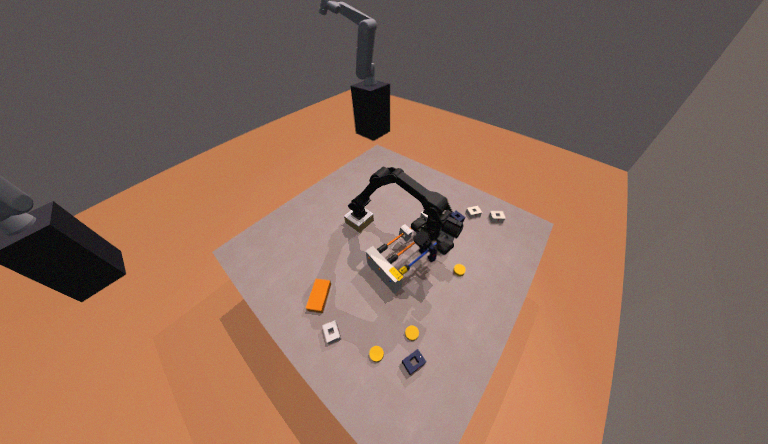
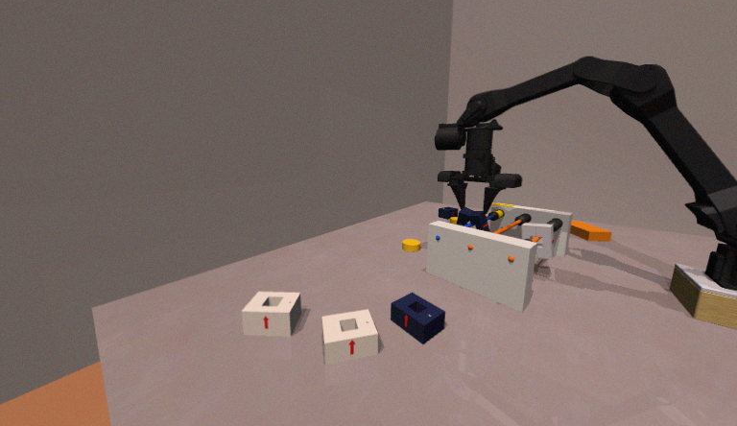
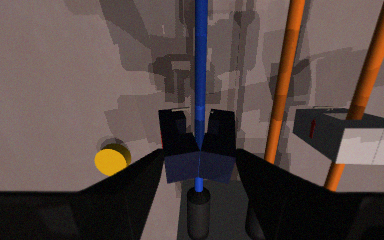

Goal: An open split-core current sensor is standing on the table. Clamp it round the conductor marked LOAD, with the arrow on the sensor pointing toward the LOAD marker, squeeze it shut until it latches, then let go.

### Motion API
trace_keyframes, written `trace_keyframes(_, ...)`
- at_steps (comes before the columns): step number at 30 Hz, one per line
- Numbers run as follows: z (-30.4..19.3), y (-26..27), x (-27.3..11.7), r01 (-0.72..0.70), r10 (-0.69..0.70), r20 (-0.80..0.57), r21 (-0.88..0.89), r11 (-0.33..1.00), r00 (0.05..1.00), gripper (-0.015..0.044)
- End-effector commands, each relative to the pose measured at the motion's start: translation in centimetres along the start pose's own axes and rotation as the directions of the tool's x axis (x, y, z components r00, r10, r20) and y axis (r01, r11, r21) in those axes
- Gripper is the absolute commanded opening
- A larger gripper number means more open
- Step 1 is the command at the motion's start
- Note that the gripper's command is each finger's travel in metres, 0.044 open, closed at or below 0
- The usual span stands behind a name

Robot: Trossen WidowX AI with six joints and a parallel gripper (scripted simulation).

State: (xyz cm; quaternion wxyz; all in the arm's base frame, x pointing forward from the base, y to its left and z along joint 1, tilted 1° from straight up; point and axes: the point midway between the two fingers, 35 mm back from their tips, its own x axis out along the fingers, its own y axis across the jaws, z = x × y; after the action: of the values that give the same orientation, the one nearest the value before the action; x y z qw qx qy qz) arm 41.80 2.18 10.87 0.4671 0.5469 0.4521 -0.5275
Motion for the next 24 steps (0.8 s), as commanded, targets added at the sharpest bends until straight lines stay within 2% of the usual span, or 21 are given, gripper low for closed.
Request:
trace_keyframes(1,0.00,0.00,-0.03,0.000,0.000,0.000,0.000,1.000,1.000,0.0000)
trace_keyframes(18,0.00,0.00,-0.03,0.000,0.000,0.000,0.000,1.000,1.000,0.0440)
trace_keyframes(24,0.00,0.00,-0.03,0.000,0.000,0.000,0.000,1.000,1.000,0.0440)
